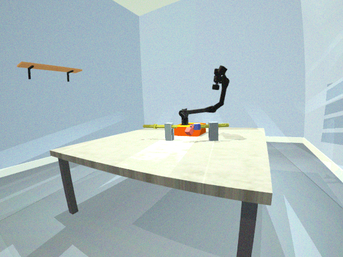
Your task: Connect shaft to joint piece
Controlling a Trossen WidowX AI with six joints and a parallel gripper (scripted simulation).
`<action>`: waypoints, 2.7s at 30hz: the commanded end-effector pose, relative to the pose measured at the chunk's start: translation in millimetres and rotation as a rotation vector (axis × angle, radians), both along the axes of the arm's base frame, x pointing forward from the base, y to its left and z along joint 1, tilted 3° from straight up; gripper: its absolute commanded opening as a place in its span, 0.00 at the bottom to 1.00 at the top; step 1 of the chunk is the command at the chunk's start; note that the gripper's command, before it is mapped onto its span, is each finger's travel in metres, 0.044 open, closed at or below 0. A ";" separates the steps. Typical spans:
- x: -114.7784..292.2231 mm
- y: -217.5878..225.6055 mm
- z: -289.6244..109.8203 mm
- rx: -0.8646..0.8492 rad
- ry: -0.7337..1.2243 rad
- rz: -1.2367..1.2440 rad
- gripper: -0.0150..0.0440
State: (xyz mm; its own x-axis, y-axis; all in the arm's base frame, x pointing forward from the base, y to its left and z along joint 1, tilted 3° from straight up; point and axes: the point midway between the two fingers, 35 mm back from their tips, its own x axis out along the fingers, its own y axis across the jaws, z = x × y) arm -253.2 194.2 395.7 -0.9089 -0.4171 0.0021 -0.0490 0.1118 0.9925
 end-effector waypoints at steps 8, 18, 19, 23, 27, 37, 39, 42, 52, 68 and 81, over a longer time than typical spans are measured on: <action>4.5 -18.9 14.3 0.061 0.051 0.055 1.00; 28.6 -108.0 54.6 0.216 0.201 0.297 1.00; 30.0 -111.4 56.4 0.220 0.209 0.309 1.00; 35.9 -124.5 63.7 0.232 0.243 0.360 1.00; 44.0 -143.5 70.7 0.253 0.277 0.423 1.00; 77.4 -199.9 85.1 0.283 0.365 0.645 1.00; 86.3 -211.4 88.2 0.302 0.394 0.687 1.00; 100.5 -227.8 92.2 0.328 0.437 0.750 1.00; 134.1 -256.5 92.1 0.412 0.559 0.894 1.00; 211.4 -304.4 88.3 0.506 0.700 1.176 1.00; 314.2 -335.6 69.3 0.651 0.937 1.474 1.00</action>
State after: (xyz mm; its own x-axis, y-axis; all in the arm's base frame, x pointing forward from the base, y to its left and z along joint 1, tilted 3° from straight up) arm 25.9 -133.5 475.2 0.2736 -0.9454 -0.1770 0.7394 0.0890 0.6674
